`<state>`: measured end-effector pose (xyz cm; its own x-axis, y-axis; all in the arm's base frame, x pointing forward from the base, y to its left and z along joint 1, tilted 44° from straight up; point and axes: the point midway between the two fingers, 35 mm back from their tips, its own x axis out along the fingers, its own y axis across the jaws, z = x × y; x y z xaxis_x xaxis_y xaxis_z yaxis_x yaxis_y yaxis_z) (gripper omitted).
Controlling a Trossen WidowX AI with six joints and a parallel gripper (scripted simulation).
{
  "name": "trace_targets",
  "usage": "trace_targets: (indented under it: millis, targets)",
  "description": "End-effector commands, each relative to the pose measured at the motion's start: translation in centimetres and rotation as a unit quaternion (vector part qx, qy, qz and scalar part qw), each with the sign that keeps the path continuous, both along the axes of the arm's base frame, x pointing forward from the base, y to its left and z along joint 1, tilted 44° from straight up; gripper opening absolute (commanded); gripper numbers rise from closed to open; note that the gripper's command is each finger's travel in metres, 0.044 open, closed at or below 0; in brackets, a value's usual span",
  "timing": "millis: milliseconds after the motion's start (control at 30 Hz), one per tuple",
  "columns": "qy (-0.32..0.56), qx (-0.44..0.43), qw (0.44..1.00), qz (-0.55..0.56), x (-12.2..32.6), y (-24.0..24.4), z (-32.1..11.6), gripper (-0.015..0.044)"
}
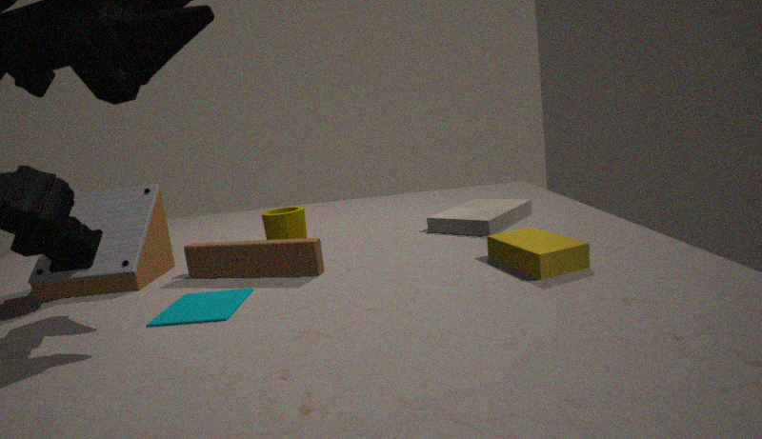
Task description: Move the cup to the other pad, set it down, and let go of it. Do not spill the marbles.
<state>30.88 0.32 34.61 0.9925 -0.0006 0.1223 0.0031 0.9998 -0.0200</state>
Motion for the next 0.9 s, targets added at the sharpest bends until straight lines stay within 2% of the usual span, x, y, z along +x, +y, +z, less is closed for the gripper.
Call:
trace_targets:
  millis: [0, 100, 267, 400, 567, 867]
  targets:
    - [0.006, 0.006, 1.000, 0.001, 0.2, 0.1, -0.2, 0.0374]
    - [0.097, 0.080, 0.992, 0.006, 2.6, 1.2, -3.9, 0.0295]
    - [0.268, 0.201, 0.942, -0.028, 5.2, 3.9, -11.6, 0.0167]
    - [0.372, 0.258, 0.887, -0.088, 5.6, 5.7, -17.0, 0.0167]
    - [0.458, 0.291, 0.821, -0.179, 4.7, 7.4, -22.5, 0.0167]
    - [0.521, 0.269, 0.711, -0.388, 0.6, 9.3, -30.4, 0.0167]
